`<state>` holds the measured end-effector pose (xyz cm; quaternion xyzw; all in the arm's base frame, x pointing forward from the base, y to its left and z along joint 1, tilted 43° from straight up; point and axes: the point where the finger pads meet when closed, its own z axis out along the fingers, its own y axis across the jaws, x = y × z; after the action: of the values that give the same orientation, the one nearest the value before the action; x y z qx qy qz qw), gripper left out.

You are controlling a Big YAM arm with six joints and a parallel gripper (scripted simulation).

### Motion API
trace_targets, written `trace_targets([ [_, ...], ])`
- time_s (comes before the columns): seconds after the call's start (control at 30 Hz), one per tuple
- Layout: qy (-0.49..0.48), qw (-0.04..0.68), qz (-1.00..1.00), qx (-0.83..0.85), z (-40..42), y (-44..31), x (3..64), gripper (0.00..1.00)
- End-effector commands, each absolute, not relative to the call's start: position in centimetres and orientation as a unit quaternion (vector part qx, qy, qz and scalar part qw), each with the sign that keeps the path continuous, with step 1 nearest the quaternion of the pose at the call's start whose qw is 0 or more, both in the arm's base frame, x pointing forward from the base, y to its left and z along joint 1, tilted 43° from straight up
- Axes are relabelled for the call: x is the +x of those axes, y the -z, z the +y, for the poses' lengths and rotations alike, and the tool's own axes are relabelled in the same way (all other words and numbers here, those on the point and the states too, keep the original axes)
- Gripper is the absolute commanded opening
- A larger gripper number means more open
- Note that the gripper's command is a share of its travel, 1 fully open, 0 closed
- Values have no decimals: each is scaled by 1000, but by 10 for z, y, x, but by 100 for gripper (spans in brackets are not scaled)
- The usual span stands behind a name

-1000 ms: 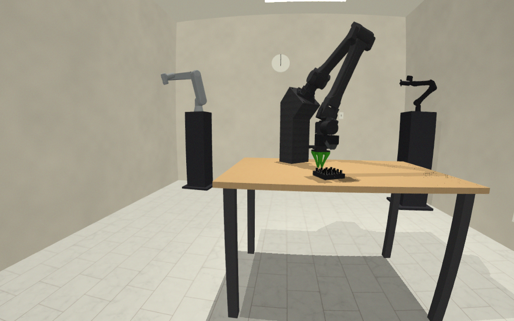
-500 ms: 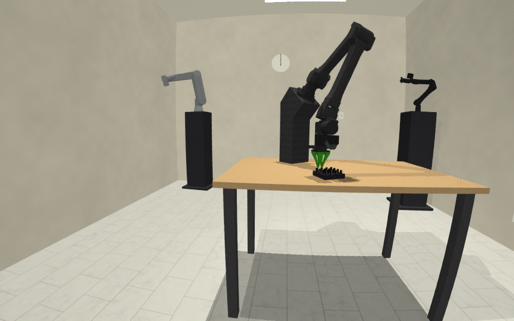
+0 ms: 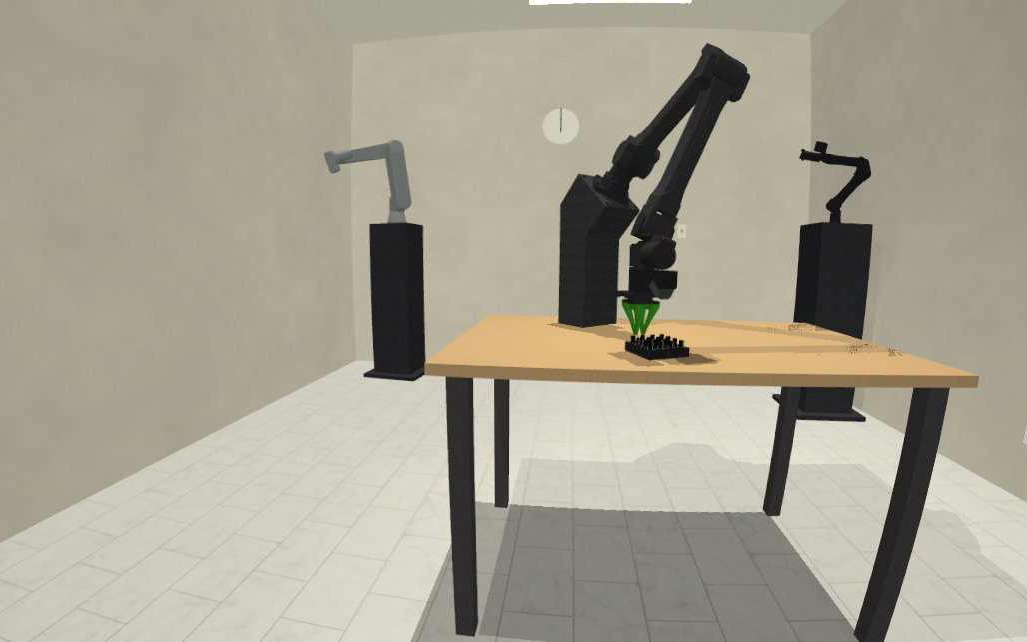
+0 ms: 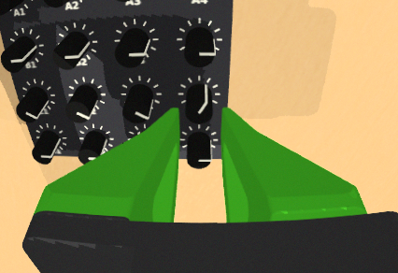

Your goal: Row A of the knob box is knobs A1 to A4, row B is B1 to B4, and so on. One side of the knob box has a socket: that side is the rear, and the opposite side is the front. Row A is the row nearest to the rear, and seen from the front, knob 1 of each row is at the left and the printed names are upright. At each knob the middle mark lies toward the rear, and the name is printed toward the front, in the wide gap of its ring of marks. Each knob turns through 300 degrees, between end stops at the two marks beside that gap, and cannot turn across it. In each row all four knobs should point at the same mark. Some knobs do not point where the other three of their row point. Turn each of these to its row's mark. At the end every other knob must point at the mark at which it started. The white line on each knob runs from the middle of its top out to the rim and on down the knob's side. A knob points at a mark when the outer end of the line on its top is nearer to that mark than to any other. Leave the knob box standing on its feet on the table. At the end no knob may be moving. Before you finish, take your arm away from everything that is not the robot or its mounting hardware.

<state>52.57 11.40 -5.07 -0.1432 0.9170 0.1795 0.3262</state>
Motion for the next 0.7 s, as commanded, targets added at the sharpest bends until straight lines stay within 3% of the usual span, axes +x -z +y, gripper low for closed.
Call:
trace_targets([
  [0.0,-182,317,920,-141,118,61,516,18],
  [0.67,-182,318,919,-142,118,63,513,18],
])
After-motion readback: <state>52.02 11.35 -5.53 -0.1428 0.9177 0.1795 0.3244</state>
